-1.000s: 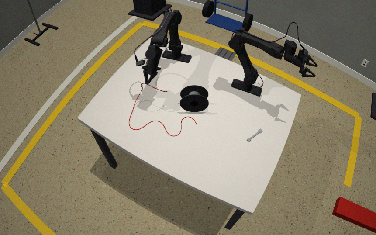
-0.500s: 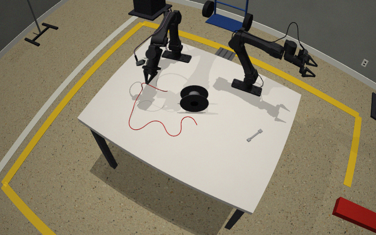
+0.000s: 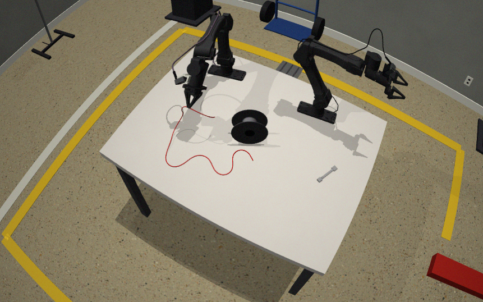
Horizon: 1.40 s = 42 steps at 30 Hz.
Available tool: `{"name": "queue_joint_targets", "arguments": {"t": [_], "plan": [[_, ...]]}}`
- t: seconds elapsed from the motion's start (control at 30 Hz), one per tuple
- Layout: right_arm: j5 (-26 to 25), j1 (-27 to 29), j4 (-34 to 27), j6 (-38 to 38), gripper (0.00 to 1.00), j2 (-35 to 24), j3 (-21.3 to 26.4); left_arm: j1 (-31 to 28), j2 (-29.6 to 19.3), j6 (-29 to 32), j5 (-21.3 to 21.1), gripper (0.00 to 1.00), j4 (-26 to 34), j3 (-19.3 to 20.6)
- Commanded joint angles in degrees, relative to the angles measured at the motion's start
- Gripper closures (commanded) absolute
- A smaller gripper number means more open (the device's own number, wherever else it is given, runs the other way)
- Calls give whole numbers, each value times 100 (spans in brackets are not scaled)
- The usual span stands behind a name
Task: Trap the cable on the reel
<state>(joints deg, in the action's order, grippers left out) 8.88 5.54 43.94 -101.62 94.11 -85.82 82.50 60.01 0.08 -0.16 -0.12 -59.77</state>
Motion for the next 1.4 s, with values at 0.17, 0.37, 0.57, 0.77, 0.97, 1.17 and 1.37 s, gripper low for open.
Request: {"name": "queue_joint_targets", "arguments": {"t": [0.17, 0.37, 0.57, 0.77, 0.97, 1.17, 1.37], "plan": [[117, -65, -39, 22, 100, -227, -10, -24, 54, -39, 63, 0, -50, 34], [121, 6, -45, -24, 100, -195, 45, -24, 54, -39, 63, 0, -50, 34], [124, 54, -62, -28, 100, -240, 94, -24, 54, -39, 63, 0, -50, 34], [130, 77, -68, -40, 100, -244, 152, -24, 54, -39, 63, 0, -50, 34], [135, 48, -31, -30, 100, -241, 14, -24, 54, -39, 63, 0, -50, 34], [134, 11, -5, -9, 100, -247, -42, -24, 54, -39, 63, 0, -50, 34], [133, -36, 29, 20, 100, -250, -118, -24, 54, -39, 63, 0, -50, 34]]}}
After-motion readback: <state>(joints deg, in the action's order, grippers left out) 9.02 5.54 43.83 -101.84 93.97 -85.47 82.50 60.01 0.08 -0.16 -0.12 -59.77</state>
